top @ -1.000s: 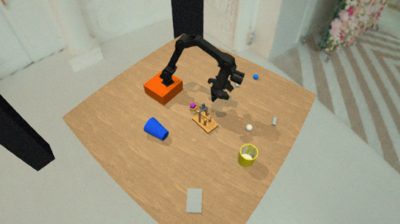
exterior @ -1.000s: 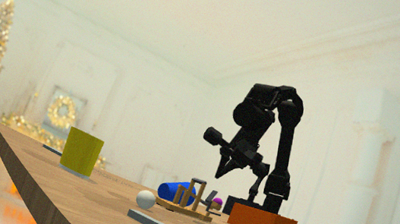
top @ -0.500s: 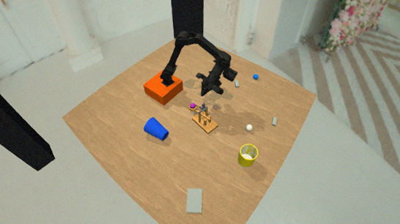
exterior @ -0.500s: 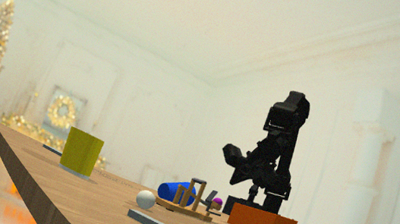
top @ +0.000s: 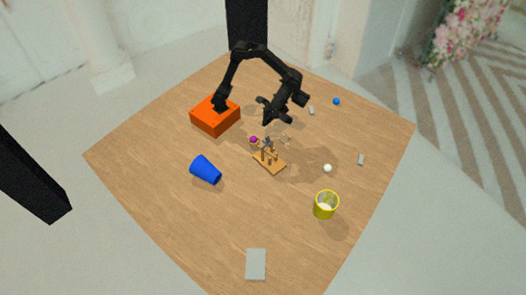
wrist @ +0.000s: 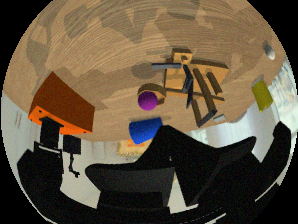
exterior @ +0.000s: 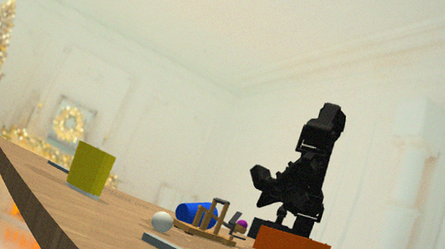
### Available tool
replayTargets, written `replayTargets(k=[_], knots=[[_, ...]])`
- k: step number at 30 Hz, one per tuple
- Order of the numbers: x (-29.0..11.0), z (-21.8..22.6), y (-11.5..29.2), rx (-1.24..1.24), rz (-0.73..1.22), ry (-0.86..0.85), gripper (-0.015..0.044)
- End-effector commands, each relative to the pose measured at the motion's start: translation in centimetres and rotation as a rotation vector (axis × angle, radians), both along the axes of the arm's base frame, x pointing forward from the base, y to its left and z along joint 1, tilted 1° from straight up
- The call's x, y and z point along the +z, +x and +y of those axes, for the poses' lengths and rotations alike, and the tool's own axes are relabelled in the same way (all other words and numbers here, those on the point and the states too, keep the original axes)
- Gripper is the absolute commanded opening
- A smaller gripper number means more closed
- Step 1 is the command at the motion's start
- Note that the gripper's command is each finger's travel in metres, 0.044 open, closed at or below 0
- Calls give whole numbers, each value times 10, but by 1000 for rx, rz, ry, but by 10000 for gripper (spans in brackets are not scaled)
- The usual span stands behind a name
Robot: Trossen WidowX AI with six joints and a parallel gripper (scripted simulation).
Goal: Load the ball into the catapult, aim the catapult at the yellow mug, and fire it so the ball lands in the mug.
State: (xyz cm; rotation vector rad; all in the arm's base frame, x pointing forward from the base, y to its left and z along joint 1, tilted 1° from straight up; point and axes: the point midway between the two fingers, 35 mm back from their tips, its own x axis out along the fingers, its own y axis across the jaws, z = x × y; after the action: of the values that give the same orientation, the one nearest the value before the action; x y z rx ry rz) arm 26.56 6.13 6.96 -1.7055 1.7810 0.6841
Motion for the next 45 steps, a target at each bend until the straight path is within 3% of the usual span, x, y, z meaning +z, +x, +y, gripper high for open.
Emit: replayTargets(k=[1, 45], knots=[[-8, 0, 1, 7, 6, -7, 0], [-80, -2, 1, 7, 6, -8, 0]])
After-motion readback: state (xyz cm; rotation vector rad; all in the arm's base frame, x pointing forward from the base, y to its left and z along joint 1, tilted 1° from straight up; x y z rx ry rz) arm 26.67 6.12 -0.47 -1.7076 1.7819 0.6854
